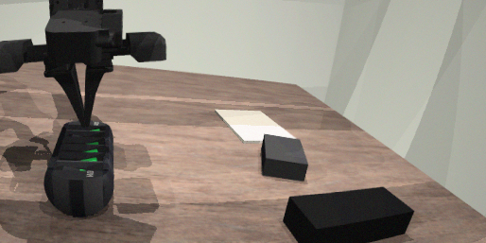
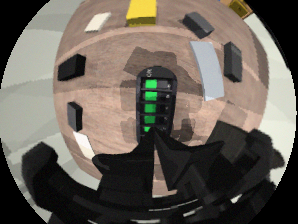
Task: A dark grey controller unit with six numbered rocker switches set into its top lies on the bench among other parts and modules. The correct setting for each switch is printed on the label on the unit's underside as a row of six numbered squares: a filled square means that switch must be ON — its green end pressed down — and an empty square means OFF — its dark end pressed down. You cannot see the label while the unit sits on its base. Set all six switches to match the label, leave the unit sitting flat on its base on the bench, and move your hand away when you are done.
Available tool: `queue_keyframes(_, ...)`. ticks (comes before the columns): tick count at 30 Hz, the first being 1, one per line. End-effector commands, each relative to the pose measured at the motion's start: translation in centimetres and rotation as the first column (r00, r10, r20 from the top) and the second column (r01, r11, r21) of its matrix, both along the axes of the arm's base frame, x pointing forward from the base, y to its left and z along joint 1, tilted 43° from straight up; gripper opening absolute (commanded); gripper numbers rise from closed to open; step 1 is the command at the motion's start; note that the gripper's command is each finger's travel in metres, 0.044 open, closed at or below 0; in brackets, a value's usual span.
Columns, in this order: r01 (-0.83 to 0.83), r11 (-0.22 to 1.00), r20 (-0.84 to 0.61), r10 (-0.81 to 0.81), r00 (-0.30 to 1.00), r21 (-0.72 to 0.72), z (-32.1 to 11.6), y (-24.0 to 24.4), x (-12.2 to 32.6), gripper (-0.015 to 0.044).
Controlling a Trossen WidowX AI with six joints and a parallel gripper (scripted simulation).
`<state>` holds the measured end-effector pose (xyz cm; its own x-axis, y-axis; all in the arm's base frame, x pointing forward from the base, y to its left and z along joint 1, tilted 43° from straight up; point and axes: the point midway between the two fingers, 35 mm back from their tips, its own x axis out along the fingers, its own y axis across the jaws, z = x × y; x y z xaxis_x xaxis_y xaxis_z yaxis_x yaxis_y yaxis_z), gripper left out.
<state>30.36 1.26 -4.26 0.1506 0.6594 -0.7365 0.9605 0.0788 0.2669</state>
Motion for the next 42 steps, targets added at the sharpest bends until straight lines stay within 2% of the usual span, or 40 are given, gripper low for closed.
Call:
queue_keyframes(1, 0.037, 0.999, 0.014, -0.037, 0.999, 0.021, 0.3, 0.5, -1.5, 0.0000)
queue_keyframes(12, 0.123, 0.990, 0.061, -0.128, 0.990, 0.076, 0.8, 2.0, -6.0, 0.0000)
queue_keyframes(42, 0.144, 0.987, 0.074, -0.149, 0.986, 0.072, 0.8, 2.0, -6.2, 0.0000)
